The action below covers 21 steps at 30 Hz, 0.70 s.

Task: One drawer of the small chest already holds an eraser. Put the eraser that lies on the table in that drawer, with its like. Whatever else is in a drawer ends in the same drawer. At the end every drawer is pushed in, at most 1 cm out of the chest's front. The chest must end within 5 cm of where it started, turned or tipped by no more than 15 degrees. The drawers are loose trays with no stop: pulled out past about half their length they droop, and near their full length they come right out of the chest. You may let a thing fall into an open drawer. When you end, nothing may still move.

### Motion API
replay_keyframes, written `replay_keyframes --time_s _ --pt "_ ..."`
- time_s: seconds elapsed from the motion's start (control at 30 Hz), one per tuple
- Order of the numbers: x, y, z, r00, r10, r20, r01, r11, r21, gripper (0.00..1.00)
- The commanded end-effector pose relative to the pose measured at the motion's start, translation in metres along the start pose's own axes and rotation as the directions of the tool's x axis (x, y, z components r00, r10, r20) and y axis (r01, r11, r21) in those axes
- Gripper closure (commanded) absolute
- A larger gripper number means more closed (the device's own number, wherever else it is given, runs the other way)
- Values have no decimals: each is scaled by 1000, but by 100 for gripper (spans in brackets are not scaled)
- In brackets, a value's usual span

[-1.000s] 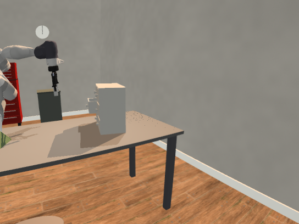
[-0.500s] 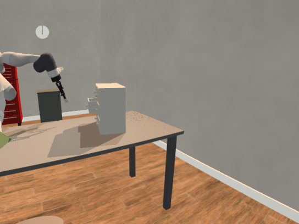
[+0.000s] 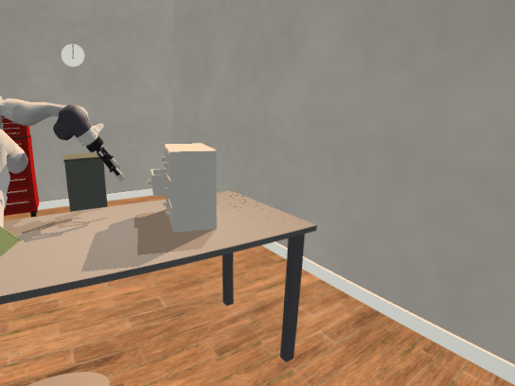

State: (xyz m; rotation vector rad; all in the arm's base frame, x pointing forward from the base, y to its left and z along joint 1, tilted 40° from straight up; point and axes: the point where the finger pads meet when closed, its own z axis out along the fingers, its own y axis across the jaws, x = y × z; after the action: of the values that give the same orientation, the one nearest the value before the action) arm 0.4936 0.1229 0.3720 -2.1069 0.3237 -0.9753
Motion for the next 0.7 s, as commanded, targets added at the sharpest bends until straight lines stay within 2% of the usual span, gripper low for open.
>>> replay_keyframes --time_s 0.0,0.13,0.17,0.27,0.3,0.37,0.4,0.43,0.47,0.53,0.57,0.67 --pt "14 19 -1 989 -59 -137 54 998 -35 0" --pt "14 19 -1 989 -59 -137 54 998 -35 0" --pt "13 33 -3 980 -55 -192 42 997 -66 0" --pt "13 33 -3 980 -55 -192 42 997 -66 0" --pt "11 48 -6 969 -51 -240 29 995 -98 0" --pt "11 48 -6 969 -51 -240 29 995 -98 0" --pt "9 62 -11 958 -50 -282 13 992 -129 0" --pt "9 62 -11 958 -50 -282 13 992 -129 0" --pt "7 76 -17 947 -49 -318 -2 987 -158 0" --pt "7 76 -17 947 -49 -318 -2 987 -158 0" --pt "4 89 -23 936 -49 -348 -17 983 -184 0" --pt "4 89 -23 936 -49 -348 -17 983 -184 0"
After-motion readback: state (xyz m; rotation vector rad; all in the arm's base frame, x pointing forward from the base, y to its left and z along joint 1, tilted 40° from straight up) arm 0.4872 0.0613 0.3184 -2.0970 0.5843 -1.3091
